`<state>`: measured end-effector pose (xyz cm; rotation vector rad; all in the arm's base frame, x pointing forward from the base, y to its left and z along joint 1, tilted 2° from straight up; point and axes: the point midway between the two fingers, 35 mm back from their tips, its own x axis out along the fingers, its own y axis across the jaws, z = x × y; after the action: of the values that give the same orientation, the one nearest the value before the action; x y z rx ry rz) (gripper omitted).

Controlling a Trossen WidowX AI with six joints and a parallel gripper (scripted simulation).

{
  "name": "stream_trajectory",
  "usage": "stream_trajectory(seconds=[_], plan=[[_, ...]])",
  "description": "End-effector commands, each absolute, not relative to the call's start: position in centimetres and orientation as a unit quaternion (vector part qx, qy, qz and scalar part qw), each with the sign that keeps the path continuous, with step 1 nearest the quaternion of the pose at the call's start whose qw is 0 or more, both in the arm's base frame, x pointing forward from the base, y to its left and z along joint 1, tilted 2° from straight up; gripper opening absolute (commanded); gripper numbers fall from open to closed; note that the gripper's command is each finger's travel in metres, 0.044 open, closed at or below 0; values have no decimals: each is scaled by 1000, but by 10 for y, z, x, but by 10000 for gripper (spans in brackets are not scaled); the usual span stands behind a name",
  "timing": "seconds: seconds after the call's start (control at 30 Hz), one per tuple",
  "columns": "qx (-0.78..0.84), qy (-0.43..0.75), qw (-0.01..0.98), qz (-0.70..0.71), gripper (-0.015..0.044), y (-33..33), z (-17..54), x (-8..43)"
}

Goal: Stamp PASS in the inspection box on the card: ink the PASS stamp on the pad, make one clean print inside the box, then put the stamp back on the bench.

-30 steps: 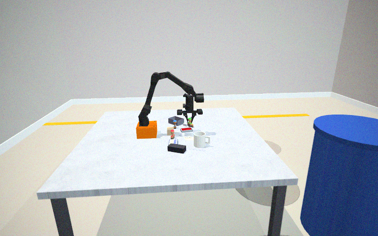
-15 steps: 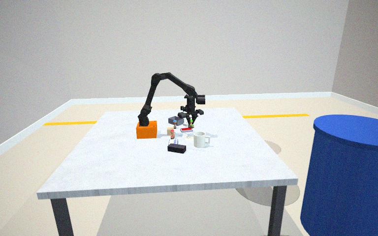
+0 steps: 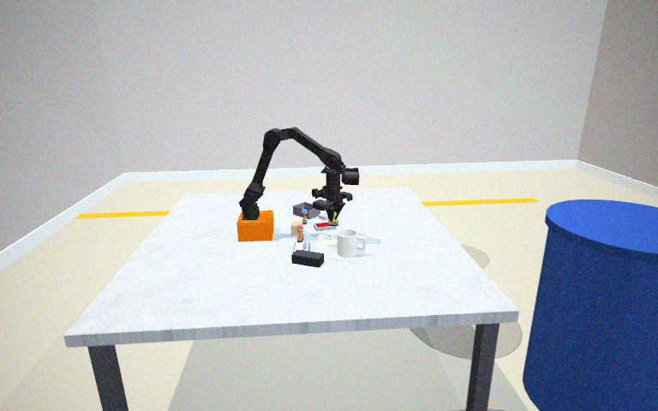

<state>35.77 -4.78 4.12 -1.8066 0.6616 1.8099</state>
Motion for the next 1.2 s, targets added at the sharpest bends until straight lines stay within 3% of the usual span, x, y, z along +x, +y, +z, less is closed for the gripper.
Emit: stream_trajectory(seconds=[0.0, 1.17], plan=[[-668, 234, 236, 666, 0, -50, 42, 359], [-668, 233, 236, 666, 0, -50, 18, 361]])
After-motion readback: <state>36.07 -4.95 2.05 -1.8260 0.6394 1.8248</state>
